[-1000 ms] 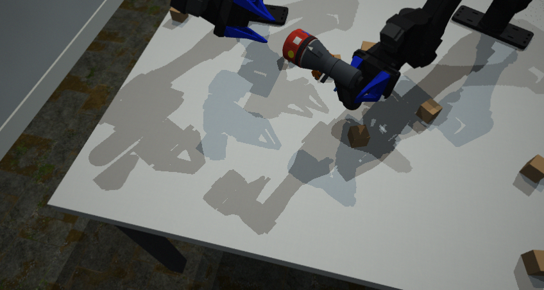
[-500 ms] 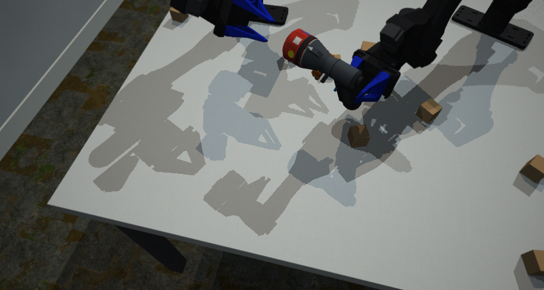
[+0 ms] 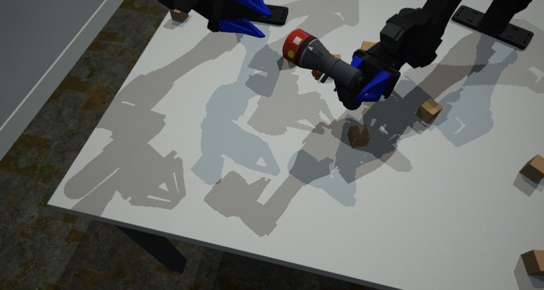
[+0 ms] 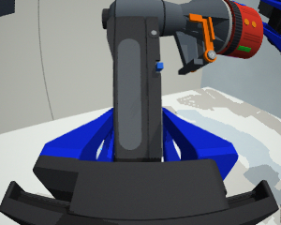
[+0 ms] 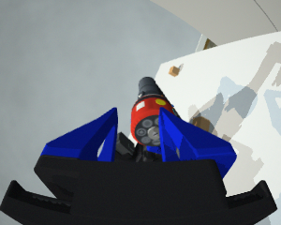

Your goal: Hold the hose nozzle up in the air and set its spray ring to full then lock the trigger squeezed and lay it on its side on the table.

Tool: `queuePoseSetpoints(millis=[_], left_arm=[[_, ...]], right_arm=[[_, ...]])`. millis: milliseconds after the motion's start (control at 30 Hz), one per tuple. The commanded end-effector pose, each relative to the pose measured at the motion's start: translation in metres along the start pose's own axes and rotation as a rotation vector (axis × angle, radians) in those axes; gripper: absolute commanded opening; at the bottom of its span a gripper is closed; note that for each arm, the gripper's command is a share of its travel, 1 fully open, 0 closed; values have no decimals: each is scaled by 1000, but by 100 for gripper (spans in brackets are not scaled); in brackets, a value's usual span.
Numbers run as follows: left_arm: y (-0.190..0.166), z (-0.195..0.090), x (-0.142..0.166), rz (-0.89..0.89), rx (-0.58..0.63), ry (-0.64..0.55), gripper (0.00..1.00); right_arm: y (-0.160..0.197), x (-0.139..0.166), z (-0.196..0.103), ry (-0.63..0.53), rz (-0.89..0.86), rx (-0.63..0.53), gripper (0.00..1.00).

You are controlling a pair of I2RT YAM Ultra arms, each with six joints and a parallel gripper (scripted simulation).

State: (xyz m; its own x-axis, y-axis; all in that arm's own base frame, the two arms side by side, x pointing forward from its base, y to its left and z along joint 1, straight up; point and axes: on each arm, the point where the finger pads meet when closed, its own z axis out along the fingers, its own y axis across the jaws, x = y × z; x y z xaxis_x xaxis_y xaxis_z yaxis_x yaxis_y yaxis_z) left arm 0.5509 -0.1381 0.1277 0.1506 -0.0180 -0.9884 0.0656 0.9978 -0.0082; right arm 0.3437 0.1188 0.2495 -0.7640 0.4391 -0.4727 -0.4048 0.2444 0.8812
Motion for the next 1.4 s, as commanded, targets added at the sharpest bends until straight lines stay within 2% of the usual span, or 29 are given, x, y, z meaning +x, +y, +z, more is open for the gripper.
queuePoseSetpoints(millis=[0, 67, 100, 167, 200, 467, 500, 567, 633, 700, 767, 800, 833, 867, 933, 1000, 1100, 1133, 1167, 1200, 1233, 1300, 1333, 1367], left_arm=[[3, 11, -54, -49, -9, -157, 36], [3, 11, -54, -49, -9, -157, 36], [3, 11, -54, -49, -9, -157, 36], [3, 11, -54, -49, -9, -157, 36], [3, 11, -54, -49, -9, -157, 36], [3, 11, -54, -49, -9, -157, 36], [3, 11, -54, -49, -9, -157, 36], [3, 11, -54, -49, -9, -157, 36], [3, 11, -54, -49, -9, -157, 36], [3, 11, -54, -49, -9, -157, 36], [3, 11, -54, -49, -9, -157, 36], [3, 11, -54, -49, -9, -157, 36], [3, 11, -54, -49, -9, -157, 36], [3, 11, -54, -49, -9, -157, 36], [3, 11, -54, -49, -9, -157, 36], [3, 11, -54, -49, -9, -157, 36], [3, 11, -54, -49, -9, -157, 36], [3, 11, -54, -49, -9, -157, 36], [3, 11, -54, -49, -9, -157, 36], [3, 11, -54, -49, -9, -157, 36], [3, 11, -54, -49, -9, -157, 36], [3, 11, -54, -49, -9, -157, 36], [3, 11, -54, -49, -9, -157, 36], [3, 11, -54, -49, -9, -157, 36]], right_arm=[[21, -20, 10, 8, 44, 60, 37], [15, -13, 12, 19, 113, 93, 37], [28, -24, 15, 12, 97, 90, 37], [22, -16, 16, 23, 160, 123, 37], [32, -23, 18, 22, 162, 128, 37], [36, -18, 23, 46, 287, 209, 37], [30, -12, 23, 57, 328, 235, 37], [45, -11, 21, 57, 337, 249, 37], [35, 2, 20, 79, 412, 300, 37], [51, -15, 26, 66, 338, 250, 37], [59, -18, 30, 67, 354, 275, 37], [30, -6, 35, 79, 443, 368, 37], [20, -2, 36, 61, 461, 430, 37], [34, -16, 41, 26, 422, 442, 37], [40, -21, 49, 11, 423, 505, 37], [40, -21, 49, 11, 423, 505, 37], [45, -20, 62, 8, 425, 594, 37], [53, -26, 62, 8, 404, 540, 37], [51, -18, 69, 40, 410, 536, 37], [45, -13, 70, 46, 421, 563, 37], [62, -23, 77, 29, 394, 567, 37], [63, -21, 81, 7, 407, 654, 37], [73, -32, 78, -12, 382, 610, 37], [70, -23, 85, 18, 386, 616, 37]])
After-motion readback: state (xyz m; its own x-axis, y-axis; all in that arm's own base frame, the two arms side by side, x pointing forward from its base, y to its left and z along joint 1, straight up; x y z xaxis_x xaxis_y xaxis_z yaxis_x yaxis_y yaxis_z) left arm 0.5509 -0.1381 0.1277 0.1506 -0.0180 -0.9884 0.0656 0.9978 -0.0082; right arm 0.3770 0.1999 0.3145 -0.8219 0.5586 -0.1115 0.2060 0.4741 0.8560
